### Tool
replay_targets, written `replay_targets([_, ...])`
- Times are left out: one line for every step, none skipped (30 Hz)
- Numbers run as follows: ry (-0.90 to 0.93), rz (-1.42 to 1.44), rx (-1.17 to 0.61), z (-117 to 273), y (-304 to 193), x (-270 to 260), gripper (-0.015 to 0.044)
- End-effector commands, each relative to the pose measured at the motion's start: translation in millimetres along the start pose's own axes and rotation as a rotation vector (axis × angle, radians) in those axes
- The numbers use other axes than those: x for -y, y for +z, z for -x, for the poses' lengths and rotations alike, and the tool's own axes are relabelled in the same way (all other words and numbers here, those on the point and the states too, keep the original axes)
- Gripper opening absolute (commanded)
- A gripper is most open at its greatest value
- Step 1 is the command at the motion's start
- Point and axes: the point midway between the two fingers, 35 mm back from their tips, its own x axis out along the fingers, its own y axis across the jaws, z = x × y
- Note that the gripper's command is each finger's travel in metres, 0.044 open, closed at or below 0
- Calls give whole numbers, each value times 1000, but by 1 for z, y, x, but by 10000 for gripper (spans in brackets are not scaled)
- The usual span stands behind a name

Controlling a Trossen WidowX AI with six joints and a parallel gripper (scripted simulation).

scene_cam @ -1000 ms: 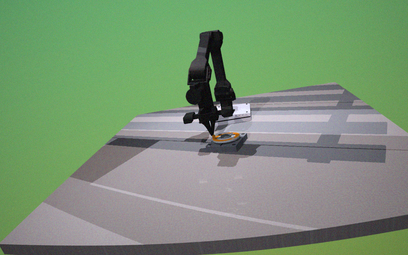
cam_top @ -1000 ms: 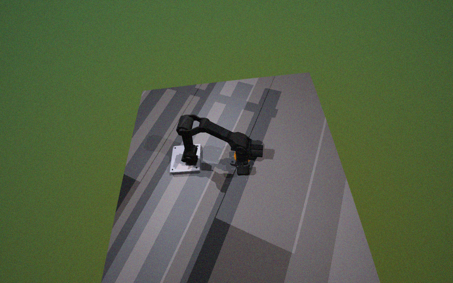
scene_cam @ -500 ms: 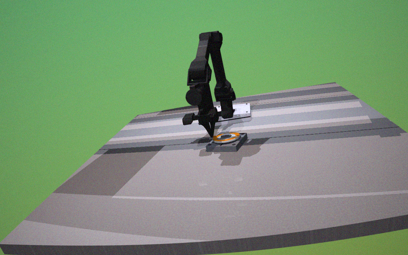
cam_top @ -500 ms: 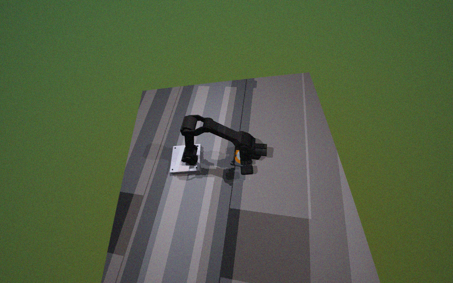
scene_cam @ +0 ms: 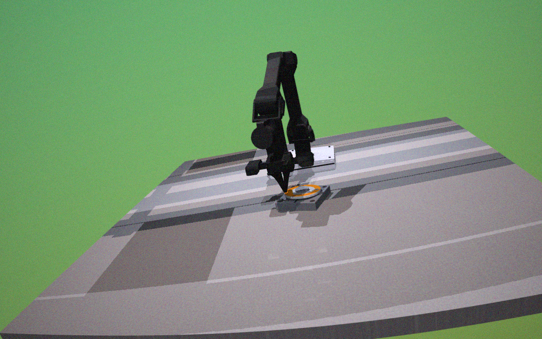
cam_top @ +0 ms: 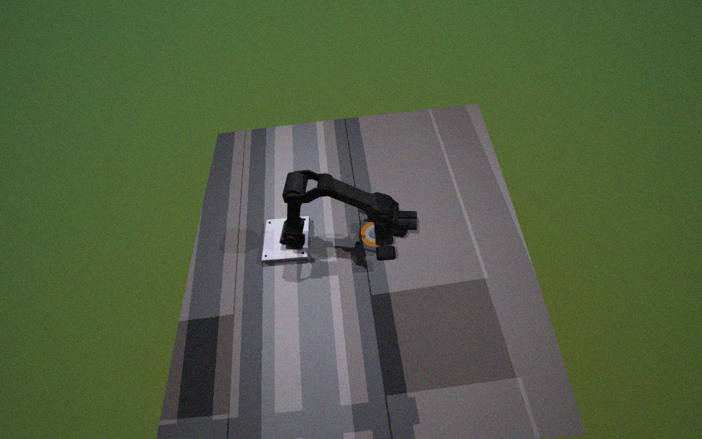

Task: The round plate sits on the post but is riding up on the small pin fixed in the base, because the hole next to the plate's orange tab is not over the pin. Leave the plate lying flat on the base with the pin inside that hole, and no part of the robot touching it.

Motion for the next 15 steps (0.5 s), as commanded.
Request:
replay_targets([6,0,-10,-3,3,-5,0])
replay_targets([6,0,-10,-2,4,-6,0])
replay_targets([6,0,-10,-2,4,-6,0])
replay_targets([6,0,-10,-2,5,-7,0])
replay_targets([6,0,-10,-2,6,-7,0])
replay_targets([6,0,-10,-3,6,-8,0])
replay_targets([6,0,-10,-2,7,-9,0])
replay_targets([6,0,-10,-2,7,-9,0])
replay_targets([7,0,-9,-2,7,-10,0])
replay_targets([7,0,-9,-2,8,-10,0])
replay_targets([7,0,-9,-2,8,-11,0])
replay_targets([7,0,-9,-2,9,-12,0])
replay_targets([7,0,-9,-2,9,-12,0])
replay_targets([7,0,-9,-2,10,-13,0])
replay_targets([7,0,-9,-2,10,-14,0])
